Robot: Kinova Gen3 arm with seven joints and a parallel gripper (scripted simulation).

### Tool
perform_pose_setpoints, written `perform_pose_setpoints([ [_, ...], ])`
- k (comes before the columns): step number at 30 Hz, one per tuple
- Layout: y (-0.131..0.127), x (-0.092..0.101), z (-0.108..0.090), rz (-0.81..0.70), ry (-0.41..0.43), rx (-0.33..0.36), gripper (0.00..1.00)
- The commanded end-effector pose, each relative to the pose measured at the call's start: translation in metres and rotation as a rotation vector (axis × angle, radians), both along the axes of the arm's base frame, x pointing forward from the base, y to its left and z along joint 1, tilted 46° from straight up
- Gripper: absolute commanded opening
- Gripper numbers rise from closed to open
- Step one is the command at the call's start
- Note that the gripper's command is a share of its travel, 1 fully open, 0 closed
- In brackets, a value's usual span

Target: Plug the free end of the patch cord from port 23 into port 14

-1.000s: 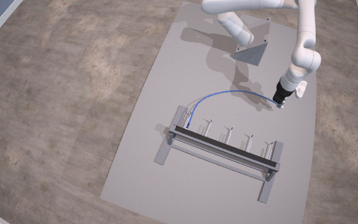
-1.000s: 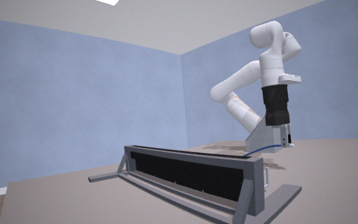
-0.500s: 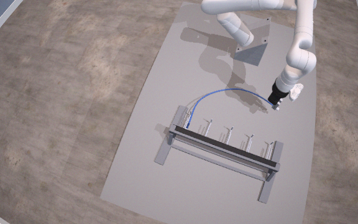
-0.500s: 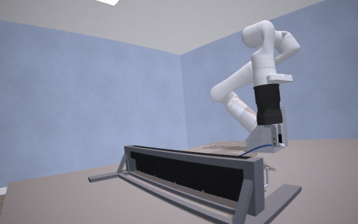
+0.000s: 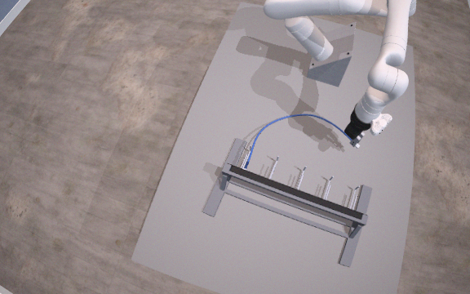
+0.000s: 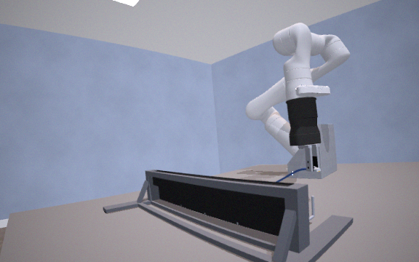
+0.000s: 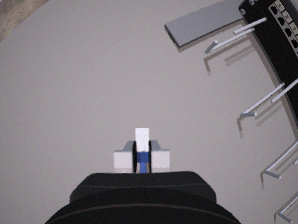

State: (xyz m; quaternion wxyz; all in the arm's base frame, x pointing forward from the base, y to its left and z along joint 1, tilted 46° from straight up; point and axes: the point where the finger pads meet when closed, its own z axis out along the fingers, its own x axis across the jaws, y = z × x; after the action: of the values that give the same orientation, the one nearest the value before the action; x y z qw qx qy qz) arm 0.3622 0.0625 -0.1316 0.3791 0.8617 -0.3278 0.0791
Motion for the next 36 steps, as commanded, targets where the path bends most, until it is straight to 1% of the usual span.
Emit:
perform_pose_setpoints([
  [1,-0.007,0.003,0.008,-0.044,-0.029,-0.006,0.00],
  [5,-0.012,0.009,0.015,-0.078,-0.063,-0.012,0.00],
  [7,-0.012,0.009,0.015,-0.078,-0.063,-0.012,0.00],
  [22,-0.033,0.031,0.040,-0.210,-0.195,-0.034,0.00],
  [24,-0.033,0.031,0.040,-0.210,-0.195,-0.034,0.00],
  [36,-0.049,0.048,0.059,-0.312,-0.297,-0.051,0.00],
])
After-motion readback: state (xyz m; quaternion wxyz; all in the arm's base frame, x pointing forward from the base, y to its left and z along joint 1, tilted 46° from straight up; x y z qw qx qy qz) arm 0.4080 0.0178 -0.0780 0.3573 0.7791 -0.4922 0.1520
